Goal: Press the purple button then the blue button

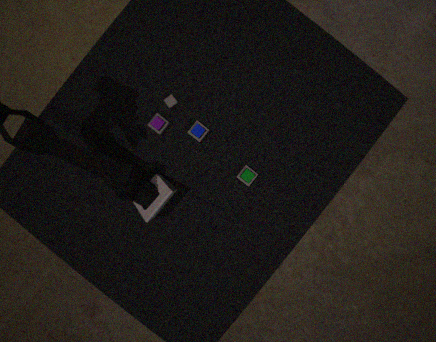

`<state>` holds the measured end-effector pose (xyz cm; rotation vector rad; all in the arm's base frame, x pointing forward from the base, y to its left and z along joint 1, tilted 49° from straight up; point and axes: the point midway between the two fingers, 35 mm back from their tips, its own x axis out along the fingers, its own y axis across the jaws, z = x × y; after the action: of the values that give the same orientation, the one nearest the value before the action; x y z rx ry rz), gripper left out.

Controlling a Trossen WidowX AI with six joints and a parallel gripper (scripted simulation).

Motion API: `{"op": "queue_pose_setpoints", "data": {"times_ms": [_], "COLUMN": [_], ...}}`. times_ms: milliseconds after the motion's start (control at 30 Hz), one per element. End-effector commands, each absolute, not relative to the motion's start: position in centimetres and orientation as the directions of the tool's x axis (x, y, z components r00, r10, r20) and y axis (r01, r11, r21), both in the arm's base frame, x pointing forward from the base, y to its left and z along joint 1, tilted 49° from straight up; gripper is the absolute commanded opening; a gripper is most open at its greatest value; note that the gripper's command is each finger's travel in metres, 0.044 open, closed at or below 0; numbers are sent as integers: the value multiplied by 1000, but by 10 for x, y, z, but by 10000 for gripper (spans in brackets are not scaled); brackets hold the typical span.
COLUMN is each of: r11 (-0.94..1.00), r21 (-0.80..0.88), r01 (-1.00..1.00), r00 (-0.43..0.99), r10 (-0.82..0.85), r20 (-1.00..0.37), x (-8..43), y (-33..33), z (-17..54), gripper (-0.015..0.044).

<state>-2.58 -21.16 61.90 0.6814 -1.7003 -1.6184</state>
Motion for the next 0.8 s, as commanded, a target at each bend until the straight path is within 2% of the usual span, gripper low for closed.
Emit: {"op": "queue_pose_setpoints", "data": {"times_ms": [0, 100, 200, 333, 533, 767], "r11": [71, -99, -133, -117, 83, 469], "r21": [992, 895, 805, 607, 260, -14], "r01": [107, 435, 578, 786, 962, 883], "r00": [-614, -393, -284, -96, 167, 352], "r10": [-780, -915, -958, -993, -933, -682], "r20": [122, 90, 46, -68, -319, -641], "x": [-22, 37, 64, 111, 176, 226], "y": [-215, -258, -272, -288, -287, -249], "z": [617, 583, 561, 517, 433, 330], "gripper": [400, 400, 400, 400, 400, 400]}}
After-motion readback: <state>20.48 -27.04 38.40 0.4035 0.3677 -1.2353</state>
